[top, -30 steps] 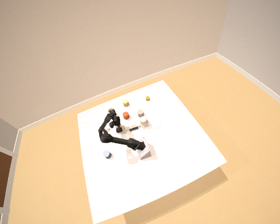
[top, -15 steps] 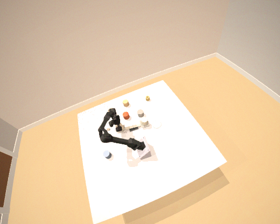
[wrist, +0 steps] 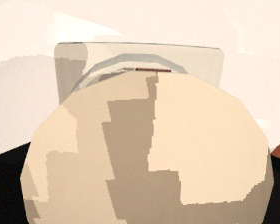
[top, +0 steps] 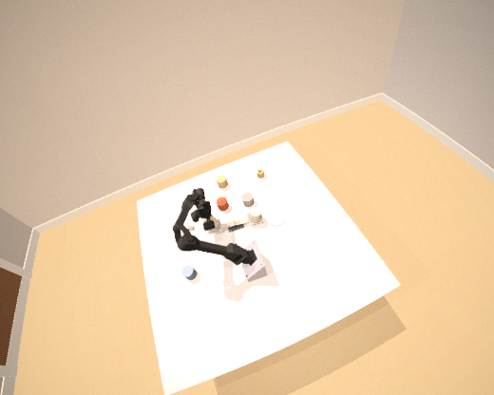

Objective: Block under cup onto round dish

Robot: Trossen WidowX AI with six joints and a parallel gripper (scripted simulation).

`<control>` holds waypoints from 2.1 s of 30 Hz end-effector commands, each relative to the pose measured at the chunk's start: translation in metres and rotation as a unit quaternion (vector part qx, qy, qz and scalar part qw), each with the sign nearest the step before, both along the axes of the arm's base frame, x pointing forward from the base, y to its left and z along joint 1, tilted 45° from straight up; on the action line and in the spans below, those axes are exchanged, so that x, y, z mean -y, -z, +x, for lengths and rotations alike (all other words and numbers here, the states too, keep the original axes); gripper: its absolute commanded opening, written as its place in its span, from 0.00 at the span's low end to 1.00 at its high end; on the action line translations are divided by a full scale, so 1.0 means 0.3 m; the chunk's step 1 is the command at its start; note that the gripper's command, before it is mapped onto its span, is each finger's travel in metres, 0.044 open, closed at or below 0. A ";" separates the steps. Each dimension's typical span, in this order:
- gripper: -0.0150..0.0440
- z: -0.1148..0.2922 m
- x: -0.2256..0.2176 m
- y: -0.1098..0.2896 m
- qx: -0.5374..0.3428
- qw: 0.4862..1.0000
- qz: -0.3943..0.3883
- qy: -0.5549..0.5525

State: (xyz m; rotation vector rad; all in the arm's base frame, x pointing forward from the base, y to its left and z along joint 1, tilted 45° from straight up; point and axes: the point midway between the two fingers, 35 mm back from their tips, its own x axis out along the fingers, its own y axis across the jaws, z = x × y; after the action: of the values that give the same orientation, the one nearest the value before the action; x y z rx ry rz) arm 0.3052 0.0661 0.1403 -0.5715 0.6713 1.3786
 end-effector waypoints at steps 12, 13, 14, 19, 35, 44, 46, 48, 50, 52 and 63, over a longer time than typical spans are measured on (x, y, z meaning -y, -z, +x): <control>0.25 0.005 0.049 -0.059 0.010 1.000 0.002 0.001; 0.25 0.004 0.052 -0.063 0.010 1.000 0.002 0.001; 0.25 0.004 0.055 -0.066 0.010 1.000 0.003 0.001; 0.25 -0.001 0.069 -0.081 0.010 1.000 0.003 0.001; 0.25 -0.017 0.114 -0.133 0.010 1.000 0.005 0.001; 0.25 -0.027 0.136 -0.160 0.010 1.000 0.007 0.001; 0.25 -0.029 0.122 -0.146 0.005 1.000 0.007 0.000; 0.25 -0.029 0.122 -0.146 0.005 1.000 0.007 0.000; 0.25 -0.029 0.122 -0.146 0.005 1.000 0.007 0.000; 0.25 -0.029 0.122 -0.146 0.005 1.000 0.007 0.000; 0.25 -0.029 0.122 -0.146 0.005 1.000 0.007 0.000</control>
State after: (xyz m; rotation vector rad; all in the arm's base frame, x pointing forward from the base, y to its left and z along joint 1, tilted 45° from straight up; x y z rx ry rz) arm 0.2964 0.0296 0.1841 -0.5677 0.6520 1.3809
